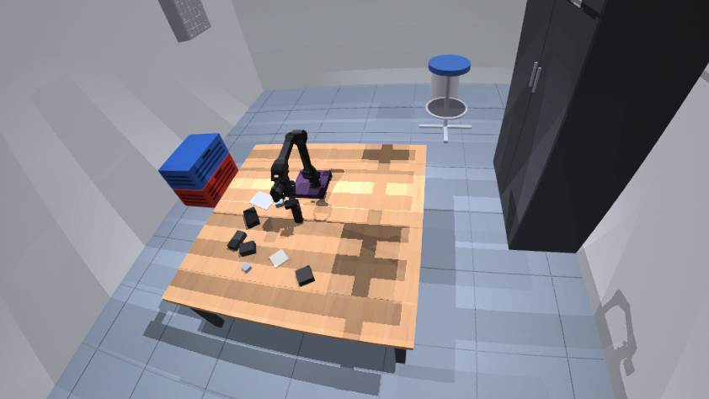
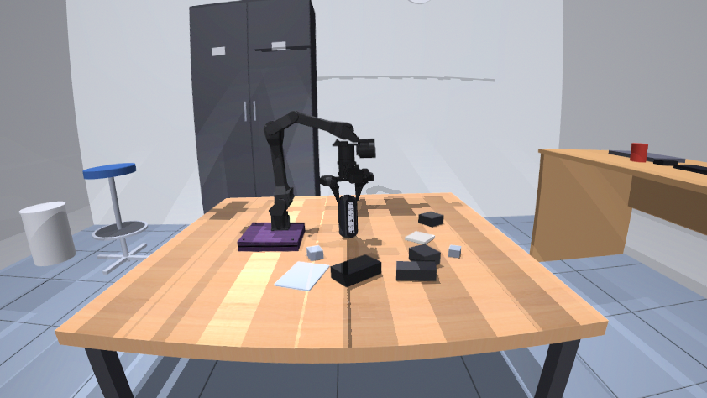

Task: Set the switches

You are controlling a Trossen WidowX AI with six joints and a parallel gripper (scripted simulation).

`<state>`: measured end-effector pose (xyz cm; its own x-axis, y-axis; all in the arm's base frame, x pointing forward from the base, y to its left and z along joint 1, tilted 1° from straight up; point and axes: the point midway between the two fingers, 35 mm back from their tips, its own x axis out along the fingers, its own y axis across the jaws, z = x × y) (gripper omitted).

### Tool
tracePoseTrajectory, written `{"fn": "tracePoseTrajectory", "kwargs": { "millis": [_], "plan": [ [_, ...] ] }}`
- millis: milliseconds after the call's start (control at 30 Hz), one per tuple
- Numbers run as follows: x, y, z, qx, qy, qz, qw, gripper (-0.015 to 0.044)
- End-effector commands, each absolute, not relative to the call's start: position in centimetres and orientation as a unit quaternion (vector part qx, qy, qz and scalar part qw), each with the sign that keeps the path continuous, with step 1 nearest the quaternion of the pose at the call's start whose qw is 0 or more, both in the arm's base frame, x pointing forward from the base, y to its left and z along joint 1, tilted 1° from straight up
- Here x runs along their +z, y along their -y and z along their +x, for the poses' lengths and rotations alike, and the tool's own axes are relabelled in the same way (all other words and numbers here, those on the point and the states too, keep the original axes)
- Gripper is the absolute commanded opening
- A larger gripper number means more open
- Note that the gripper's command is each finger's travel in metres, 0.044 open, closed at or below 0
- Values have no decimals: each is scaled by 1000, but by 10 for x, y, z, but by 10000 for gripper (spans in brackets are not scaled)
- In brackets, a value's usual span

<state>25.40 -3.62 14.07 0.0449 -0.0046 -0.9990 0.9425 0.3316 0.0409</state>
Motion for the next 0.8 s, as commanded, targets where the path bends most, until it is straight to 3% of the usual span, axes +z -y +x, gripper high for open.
{"fn": "tracePoseTrajectory", "kwargs": {
  "millis": [0, 767],
  "plan": [
    [139, 41, 255, -404, -566, 412, 589, 337],
    [138, 59, 261, -405, -565, 412, 589, 338]
  ]
}}
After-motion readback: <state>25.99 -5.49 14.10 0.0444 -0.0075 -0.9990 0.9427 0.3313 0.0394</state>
